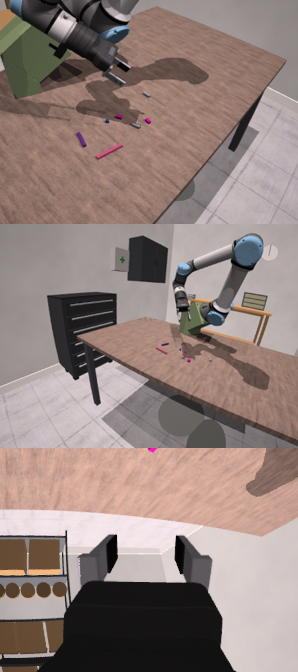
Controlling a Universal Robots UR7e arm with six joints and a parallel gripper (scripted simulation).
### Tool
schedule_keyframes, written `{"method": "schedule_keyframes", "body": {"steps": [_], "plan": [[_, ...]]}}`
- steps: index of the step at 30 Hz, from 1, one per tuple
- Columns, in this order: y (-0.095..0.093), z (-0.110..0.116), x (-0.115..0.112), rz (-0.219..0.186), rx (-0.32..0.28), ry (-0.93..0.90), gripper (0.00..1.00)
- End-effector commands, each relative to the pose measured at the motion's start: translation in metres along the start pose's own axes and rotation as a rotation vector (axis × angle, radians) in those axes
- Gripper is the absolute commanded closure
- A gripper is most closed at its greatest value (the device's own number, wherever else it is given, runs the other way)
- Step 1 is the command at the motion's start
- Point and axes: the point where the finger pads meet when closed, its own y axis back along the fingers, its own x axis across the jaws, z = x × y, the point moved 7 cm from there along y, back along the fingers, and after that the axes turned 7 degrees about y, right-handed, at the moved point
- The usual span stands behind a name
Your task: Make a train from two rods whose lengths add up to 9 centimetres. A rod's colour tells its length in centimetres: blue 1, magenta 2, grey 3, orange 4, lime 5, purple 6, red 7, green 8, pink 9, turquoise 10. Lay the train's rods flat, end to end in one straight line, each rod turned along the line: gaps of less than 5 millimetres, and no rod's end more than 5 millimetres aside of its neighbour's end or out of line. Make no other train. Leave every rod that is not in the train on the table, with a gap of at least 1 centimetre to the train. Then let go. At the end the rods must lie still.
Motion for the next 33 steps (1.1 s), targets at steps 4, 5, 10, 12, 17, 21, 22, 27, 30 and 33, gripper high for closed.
{"method": "schedule_keyframes", "body": {"steps": [4,5,10,12,17,21,22,27,30,33], "plan": [[-0.019,-0.007,0.011,0.07,0.14,0.247,0.0],[-0.019,-0.007,0.011,0.07,0.14,0.247,0.0],[-0.031,-0.012,0.017,0.131,0.233,0.423,0.0],[-0.036,-0.014,0.02,0.159,0.269,0.494,0.0],[-0.047,-0.018,0.027,0.232,0.353,0.67,0.0],[-0.055,-0.021,0.032,0.296,0.416,0.81,0.0],[-0.055,-0.021,0.032,0.296,0.416,0.81,0.0],[-0.066,-0.023,0.038,0.383,0.488,0.986,0.0],[-0.072,-0.024,0.042,0.438,0.529,1.091,0.0],[-0.078,-0.025,0.046,0.496,0.567,1.196,0.0]]}}
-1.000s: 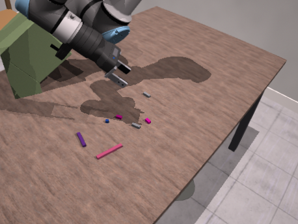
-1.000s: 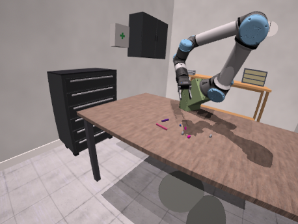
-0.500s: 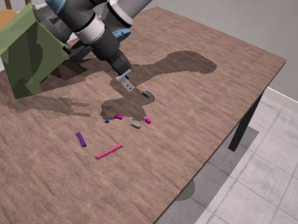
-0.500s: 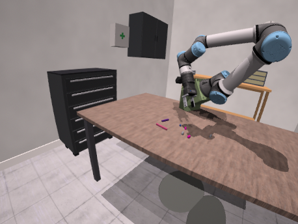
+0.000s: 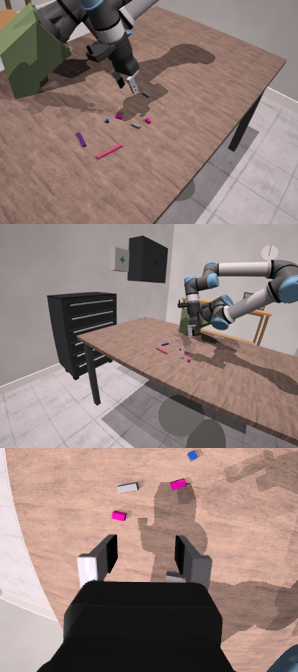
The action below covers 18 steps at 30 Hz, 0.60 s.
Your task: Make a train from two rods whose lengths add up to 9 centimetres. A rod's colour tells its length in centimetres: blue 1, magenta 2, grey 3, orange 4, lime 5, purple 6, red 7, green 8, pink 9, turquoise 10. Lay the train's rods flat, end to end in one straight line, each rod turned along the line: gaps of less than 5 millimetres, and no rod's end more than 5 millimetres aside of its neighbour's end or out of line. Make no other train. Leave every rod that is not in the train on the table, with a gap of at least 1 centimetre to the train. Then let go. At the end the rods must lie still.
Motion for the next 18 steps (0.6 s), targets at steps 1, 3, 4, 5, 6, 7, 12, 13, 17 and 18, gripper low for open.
{"method": "schedule_keyframes", "body": {"steps": [1,3,4,5,6,7,12,13,17,18], "plan": [[-0.007,0.006,-0.002,0.063,0.046,0.149,0.0],[-0.011,0.009,-0.003,0.095,0.067,0.223,0.0],[-0.012,0.011,-0.004,0.111,0.077,0.26,0.0],[-0.014,0.013,-0.004,0.127,0.087,0.297,0.0],[-0.014,0.013,-0.004,0.127,0.087,0.297,0.0],[-0.014,0.013,-0.004,0.127,0.087,0.297,0.0],[-0.023,0.023,-0.008,0.218,0.139,0.51,0.0],[-0.025,0.025,-0.009,0.233,0.147,0.545,0.0],[-0.03,0.031,-0.011,0.279,0.17,0.653,0.0],[-0.03,0.032,-0.011,0.288,0.174,0.672,0.0]]}}
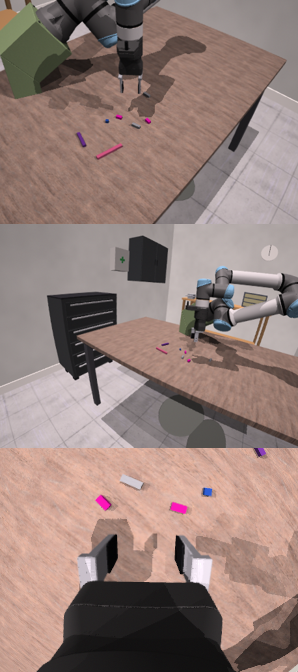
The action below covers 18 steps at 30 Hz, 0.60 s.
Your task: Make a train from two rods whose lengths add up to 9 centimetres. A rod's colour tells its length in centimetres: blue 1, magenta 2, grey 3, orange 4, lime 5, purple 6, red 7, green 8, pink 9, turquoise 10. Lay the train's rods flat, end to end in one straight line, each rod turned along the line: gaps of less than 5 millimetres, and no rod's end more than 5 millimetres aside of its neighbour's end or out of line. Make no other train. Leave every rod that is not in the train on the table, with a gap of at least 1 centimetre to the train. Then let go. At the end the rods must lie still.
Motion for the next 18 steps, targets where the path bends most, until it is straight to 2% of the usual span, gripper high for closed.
{"method": "schedule_keyframes", "body": {"steps": [1,4,18], "plan": [[-0.0019,0.0031,-0.0051,0.037,0.02,0.091,0.0],[-0.0027,0.0044,-0.007,0.05,0.027,0.123,0.0],[-0.003,0.005,-0.0079,0.056,0.03,0.138,0.0]]}}
